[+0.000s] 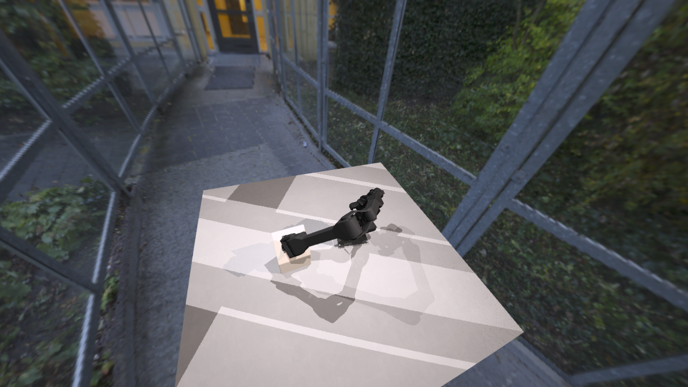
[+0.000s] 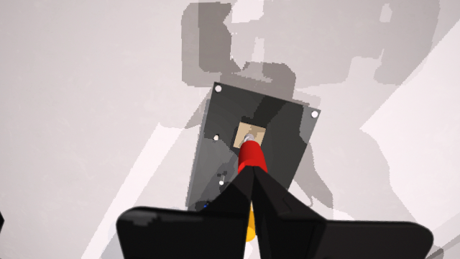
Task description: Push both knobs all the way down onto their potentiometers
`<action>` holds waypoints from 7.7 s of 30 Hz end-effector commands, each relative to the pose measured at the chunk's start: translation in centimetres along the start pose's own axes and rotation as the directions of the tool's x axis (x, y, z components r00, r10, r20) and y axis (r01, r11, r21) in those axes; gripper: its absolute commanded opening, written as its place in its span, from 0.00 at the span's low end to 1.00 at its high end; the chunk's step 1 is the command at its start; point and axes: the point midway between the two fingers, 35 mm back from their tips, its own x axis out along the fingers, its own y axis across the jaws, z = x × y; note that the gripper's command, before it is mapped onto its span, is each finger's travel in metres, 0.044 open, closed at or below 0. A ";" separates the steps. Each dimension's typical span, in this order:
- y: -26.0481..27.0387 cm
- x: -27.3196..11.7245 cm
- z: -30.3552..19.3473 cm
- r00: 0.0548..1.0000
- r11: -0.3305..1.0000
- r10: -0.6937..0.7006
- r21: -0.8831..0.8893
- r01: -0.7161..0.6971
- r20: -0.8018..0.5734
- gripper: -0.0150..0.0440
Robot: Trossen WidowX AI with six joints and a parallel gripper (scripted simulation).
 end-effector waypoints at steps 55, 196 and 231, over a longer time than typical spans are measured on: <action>-0.1 2.5 0.0 1.000 1.000 -0.005 -0.003 0.005 0.001 0.25; -0.1 3.2 0.1 1.000 1.000 -0.004 -0.003 0.004 0.001 0.25; 0.6 -1.2 -7.6 1.000 1.000 0.003 -0.011 -0.003 -0.002 0.97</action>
